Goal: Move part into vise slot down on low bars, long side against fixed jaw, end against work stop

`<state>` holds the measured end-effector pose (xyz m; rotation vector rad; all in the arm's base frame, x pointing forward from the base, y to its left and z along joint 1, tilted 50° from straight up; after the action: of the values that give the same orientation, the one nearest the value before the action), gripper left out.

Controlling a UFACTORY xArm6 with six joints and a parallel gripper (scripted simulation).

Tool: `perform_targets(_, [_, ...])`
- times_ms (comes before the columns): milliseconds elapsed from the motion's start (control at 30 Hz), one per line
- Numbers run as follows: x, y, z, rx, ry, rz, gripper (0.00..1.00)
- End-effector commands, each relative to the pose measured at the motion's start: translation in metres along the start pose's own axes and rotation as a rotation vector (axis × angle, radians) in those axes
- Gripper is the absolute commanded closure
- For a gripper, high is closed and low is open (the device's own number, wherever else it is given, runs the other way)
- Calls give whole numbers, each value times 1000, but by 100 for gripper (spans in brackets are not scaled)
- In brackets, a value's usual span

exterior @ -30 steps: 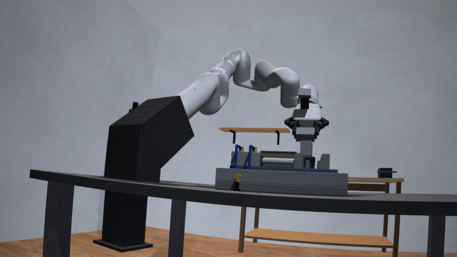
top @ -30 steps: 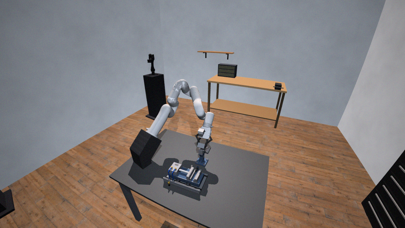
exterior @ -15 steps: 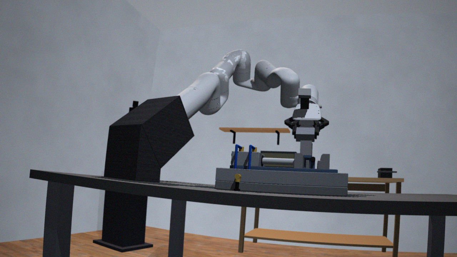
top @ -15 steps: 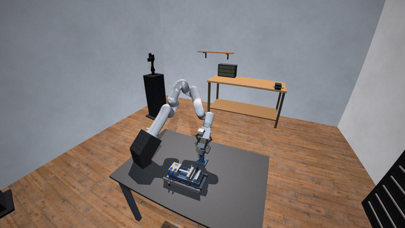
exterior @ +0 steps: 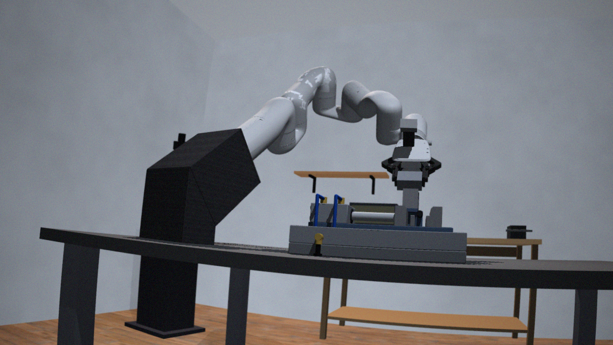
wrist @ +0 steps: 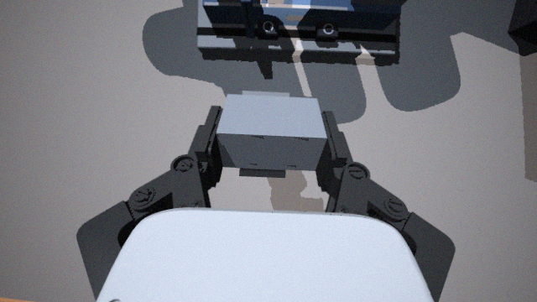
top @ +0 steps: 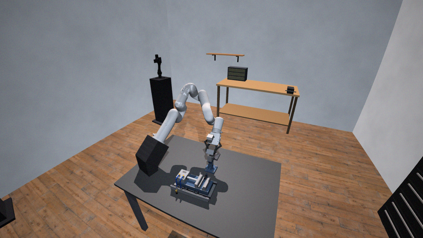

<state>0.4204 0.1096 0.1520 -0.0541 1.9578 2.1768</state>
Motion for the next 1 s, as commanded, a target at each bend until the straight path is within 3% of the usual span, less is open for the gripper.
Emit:
perform_targets(0, [-1,1,0,-1,-1,-3,100])
perform_targets(967, [-1,-3,6,-1,-1,-3,100])
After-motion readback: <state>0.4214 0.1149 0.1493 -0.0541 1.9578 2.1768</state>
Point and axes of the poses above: the point where the finger pads meet when closed, its own y axis back along the fingers, its own x axis across the jaws, z = x × y, the point moved 2 cm from there along y, back along the fingers, and after that the axes turned 12 degrees about -y, right-handed, at the moved point
